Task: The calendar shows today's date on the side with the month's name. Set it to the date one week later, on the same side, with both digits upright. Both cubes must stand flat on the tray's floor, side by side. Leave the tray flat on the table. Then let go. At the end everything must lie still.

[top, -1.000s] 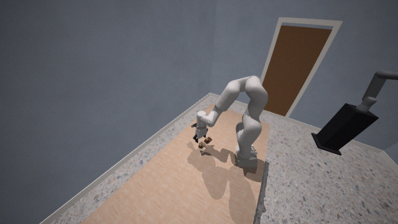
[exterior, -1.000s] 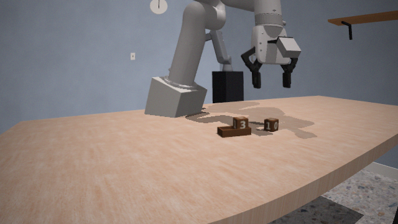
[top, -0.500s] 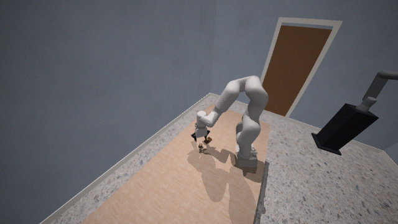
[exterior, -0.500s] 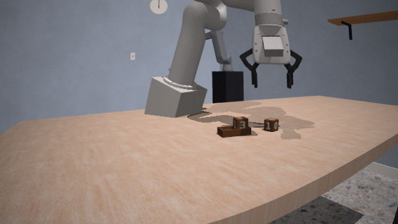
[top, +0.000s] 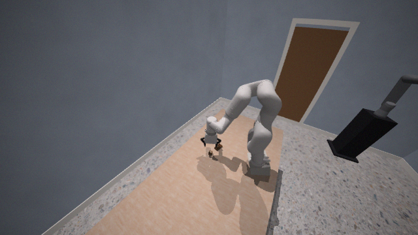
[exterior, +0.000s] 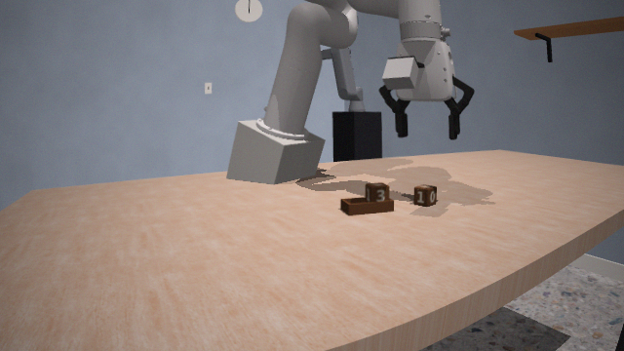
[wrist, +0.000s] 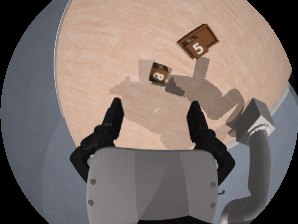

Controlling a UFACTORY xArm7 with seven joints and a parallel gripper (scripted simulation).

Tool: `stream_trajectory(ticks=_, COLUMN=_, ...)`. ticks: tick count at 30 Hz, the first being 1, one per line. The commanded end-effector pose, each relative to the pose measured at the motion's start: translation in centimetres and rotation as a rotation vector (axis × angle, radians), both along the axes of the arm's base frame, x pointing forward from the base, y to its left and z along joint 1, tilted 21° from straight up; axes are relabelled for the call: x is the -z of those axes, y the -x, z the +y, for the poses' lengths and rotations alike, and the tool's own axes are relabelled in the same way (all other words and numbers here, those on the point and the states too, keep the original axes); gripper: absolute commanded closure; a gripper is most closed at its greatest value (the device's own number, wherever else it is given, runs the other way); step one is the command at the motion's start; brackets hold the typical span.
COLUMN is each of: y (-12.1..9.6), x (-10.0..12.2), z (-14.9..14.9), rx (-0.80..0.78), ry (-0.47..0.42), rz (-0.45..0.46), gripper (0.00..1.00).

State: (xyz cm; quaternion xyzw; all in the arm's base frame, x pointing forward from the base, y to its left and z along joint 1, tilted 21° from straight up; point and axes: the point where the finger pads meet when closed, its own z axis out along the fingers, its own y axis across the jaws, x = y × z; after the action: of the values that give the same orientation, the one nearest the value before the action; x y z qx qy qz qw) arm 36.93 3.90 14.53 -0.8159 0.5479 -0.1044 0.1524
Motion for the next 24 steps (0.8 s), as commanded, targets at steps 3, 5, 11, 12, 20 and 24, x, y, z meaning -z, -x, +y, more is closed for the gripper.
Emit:
stream_trajectory(ticks=3, y=-0.12, x=-0.07, z=0.00, rx=0.200, ry=-0.055, rz=0.025, gripper=0.00)
stream_trajectory(ticks=5, y=-0.13, x=-0.04, z=0.01, rx=0.274, ry=-0.081, rz=0.035, gripper=0.00)
stream_trajectory(ticks=11, y=-0.14, x=0.04, z=0.01, rx=0.416, ry=-0.133, rz=0.055, gripper=0.00)
stream_trajectory(ticks=12, y=-0.14, x=0.05, z=0.01, rx=0.441, ry=-0.142, rz=0.058, gripper=0.00)
stream_trajectory(ticks=20, y=-0.15, x=0.19, z=0.03, rx=0.654, ry=-0.220, rz=0.087, gripper=0.00)
stream_trajectory(ticks=24, y=-0.15, x=0.25, z=0.03, rx=0.734, ry=-0.249, rz=0.098, gripper=0.00)
